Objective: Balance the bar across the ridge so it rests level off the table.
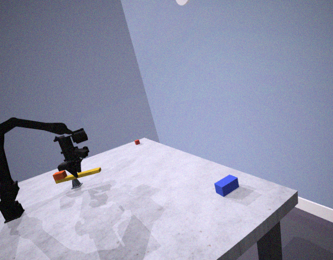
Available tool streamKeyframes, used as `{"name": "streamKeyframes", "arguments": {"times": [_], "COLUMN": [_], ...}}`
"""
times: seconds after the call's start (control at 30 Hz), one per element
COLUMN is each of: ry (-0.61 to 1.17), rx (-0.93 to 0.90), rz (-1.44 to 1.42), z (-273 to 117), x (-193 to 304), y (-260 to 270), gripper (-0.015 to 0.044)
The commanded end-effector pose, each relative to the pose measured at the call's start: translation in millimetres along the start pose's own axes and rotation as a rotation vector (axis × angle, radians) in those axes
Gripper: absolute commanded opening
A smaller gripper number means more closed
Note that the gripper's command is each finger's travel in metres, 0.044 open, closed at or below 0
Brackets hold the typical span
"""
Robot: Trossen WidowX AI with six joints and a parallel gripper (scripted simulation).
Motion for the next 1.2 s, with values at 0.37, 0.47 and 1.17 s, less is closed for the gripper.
{"name": "streamKeyframes", "arguments": {"times": [0.37, 0.47, 1.17], "ry": [0.0, 0.0, 0.0], "rx": [0.0, 0.0, -0.001], "rz": [0.0, 0.0, 0.0], "z": [0, 0, -100], "x": [0, 0, 0], "y": [0, 0, 0], "gripper": [0.0342, 0.0421, 0.044]}}
Point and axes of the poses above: the point midway between the two fingers, 35 mm back from their tips, its own z axis out along the fingers, its own y axis across the jaws, x = y × z, the point moved 6 cm from there along -z, back along the fingers, and after that the axes turned 3 degrees about z, right-handed, at the moved point
